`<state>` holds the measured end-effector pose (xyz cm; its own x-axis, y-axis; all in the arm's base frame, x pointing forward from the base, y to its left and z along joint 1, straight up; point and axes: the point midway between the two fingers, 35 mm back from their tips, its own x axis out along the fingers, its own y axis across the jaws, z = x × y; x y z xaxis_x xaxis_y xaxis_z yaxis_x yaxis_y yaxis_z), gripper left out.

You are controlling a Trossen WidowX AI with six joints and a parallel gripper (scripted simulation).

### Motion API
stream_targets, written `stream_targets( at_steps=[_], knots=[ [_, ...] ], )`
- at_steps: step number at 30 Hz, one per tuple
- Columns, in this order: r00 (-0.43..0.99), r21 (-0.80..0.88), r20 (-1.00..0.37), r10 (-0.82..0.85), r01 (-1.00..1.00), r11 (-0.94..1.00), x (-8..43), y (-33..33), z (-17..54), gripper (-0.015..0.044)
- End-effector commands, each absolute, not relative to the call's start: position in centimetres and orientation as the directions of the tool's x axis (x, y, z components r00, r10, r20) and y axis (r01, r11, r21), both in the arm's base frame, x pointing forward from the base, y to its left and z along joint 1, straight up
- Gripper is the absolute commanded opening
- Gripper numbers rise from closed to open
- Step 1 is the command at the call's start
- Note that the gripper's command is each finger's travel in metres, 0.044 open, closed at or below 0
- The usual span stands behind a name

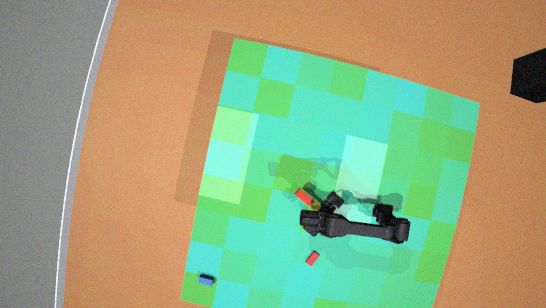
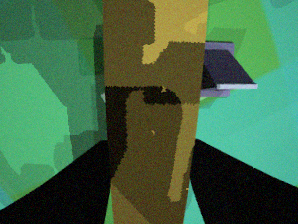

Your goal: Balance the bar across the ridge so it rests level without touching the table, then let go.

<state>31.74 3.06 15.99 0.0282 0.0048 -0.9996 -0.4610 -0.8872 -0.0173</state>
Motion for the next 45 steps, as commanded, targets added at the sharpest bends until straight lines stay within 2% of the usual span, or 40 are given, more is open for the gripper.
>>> stream_targets(
  at_steps=[1, 17, 45],
  knots=[
    [0.034, -0.02, -0.999, 0.005, -0.458, -0.889, 31.7, 4.8, 16.2, 0.0],
    [0.033, -0.025, -0.999, 0.011, -0.442, -0.897, 30.6, 10.7, 16.3, 0.0],
    [0.033, -0.025, -0.999, 0.011, -0.441, -0.897, 30.7, 10.8, 12.4, 0.0]
  ],
)
